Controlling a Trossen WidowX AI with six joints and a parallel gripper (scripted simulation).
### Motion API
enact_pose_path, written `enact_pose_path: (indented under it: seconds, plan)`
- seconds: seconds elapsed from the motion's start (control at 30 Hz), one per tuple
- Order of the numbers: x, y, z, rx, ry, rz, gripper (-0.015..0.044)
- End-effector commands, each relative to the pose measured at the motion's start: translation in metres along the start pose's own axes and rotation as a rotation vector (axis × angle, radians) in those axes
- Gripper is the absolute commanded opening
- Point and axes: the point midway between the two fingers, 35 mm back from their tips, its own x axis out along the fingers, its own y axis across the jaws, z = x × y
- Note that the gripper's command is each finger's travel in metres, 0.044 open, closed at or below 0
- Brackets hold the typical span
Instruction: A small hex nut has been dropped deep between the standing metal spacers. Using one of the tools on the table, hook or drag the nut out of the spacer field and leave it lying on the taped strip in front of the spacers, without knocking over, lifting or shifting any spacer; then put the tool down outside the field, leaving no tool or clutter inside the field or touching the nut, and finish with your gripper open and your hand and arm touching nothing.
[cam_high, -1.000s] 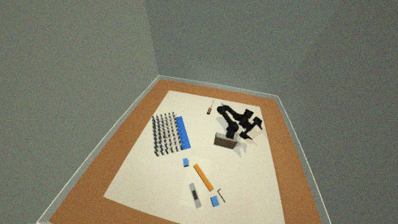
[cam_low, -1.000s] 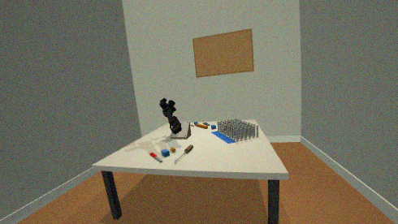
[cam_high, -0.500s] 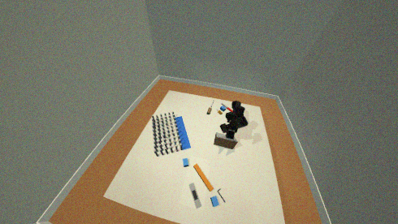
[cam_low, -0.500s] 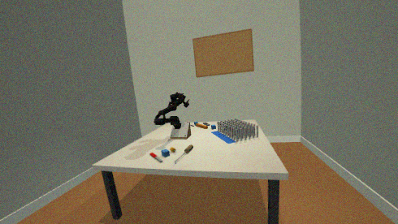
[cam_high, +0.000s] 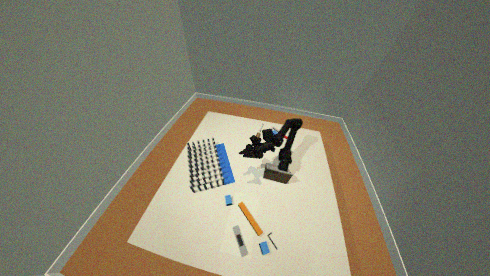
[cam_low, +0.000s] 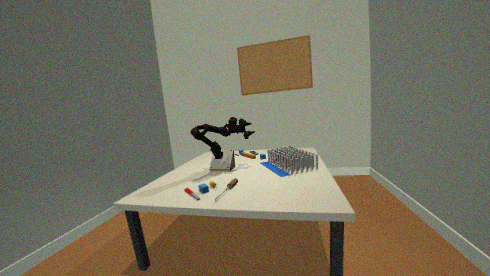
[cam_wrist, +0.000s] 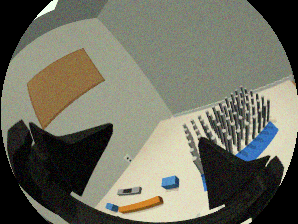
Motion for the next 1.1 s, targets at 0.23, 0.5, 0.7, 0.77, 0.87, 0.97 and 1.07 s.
enact_pose_path:
  seconds: [0.23, 0.5, 0.7, 0.77, 0.87, 0.97, 1.07]
  plan:
    - [0.040, -0.178, -0.015, -0.173, 0.115, -0.431, 0.0440]
    - [0.040, -0.202, -0.021, -0.198, 0.142, -0.482, 0.0440]
    - [0.040, -0.202, -0.021, -0.198, 0.142, -0.482, 0.0440]
    - [0.040, -0.202, -0.021, -0.198, 0.142, -0.482, 0.0440]
    - [0.040, -0.202, -0.021, -0.198, 0.142, -0.482, 0.0440]
    - [0.040, -0.202, -0.021, -0.198, 0.142, -0.482, 0.0440]
    - [0.040, -0.202, -0.021, -0.198, 0.142, -0.482, 0.0440]
